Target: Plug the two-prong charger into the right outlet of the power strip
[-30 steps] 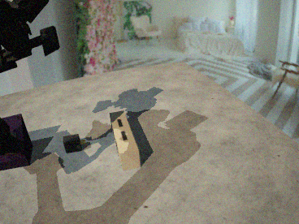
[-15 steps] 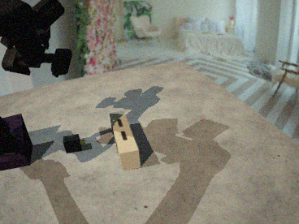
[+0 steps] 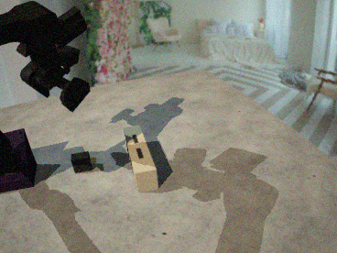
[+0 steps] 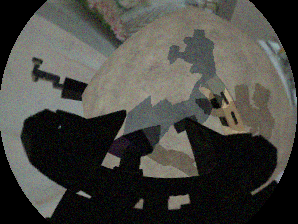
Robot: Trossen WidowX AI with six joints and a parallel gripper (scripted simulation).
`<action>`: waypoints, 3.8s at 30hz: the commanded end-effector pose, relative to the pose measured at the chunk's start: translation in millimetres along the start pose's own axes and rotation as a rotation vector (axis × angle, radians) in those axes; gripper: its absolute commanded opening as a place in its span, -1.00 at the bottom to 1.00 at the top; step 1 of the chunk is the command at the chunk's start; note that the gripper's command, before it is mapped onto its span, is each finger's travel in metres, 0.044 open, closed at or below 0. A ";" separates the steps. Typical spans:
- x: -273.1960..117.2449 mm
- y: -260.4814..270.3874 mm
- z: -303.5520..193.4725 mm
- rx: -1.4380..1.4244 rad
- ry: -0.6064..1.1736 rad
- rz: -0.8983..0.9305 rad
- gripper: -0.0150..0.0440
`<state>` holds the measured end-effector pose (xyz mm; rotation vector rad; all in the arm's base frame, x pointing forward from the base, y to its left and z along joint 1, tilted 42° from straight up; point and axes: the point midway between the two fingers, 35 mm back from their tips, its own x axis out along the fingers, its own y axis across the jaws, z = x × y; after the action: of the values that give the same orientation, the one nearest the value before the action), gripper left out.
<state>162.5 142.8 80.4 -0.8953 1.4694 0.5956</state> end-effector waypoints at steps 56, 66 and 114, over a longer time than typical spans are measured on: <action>80.1 -77.4 -46.6 0.859 0.279 -0.486 1.00; 94.2 -83.6 -52.2 0.859 0.279 -0.486 1.00; 80.3 -76.8 -46.3 0.862 0.278 -0.484 -0.49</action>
<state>203.1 38.5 8.7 -0.6126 1.4788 -0.5232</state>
